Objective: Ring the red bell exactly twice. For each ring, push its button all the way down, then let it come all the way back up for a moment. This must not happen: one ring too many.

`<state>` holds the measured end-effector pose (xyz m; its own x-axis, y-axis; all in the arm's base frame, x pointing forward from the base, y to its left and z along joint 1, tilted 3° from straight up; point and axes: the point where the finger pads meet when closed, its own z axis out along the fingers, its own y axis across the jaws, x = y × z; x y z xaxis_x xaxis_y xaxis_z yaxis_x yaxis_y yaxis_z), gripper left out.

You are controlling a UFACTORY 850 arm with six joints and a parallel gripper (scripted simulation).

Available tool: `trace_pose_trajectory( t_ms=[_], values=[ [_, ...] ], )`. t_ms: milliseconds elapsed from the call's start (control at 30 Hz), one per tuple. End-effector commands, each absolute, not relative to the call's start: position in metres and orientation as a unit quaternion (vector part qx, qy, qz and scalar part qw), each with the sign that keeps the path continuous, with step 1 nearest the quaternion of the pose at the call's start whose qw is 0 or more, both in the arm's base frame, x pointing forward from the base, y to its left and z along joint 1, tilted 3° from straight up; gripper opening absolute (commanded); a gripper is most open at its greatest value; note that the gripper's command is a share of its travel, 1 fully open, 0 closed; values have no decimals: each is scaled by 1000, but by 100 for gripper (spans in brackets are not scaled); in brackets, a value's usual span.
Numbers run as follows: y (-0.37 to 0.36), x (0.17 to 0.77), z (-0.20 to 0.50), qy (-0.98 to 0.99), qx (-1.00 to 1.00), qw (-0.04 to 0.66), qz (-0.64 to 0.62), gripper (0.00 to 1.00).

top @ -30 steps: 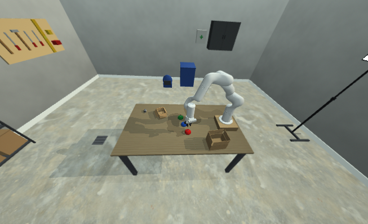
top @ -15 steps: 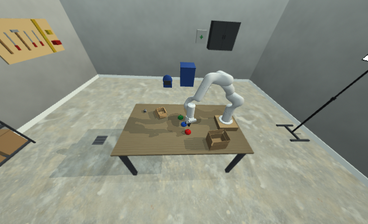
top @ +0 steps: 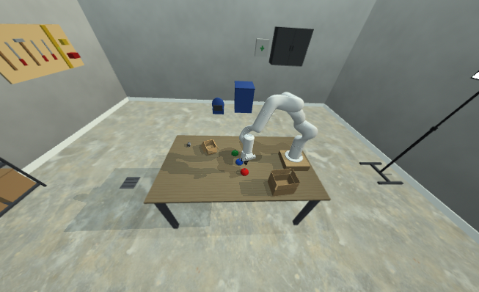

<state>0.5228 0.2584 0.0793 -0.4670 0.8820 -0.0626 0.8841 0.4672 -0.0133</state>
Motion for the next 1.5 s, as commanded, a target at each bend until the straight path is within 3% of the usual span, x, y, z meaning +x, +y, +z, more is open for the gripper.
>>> trace_pose_trajectory(
  t_ms=[0,1467],
  values=[
    [259,524,80,856,516,24,-21,0],
    [258,525,40,857,515,21,-21,0]
  ],
)
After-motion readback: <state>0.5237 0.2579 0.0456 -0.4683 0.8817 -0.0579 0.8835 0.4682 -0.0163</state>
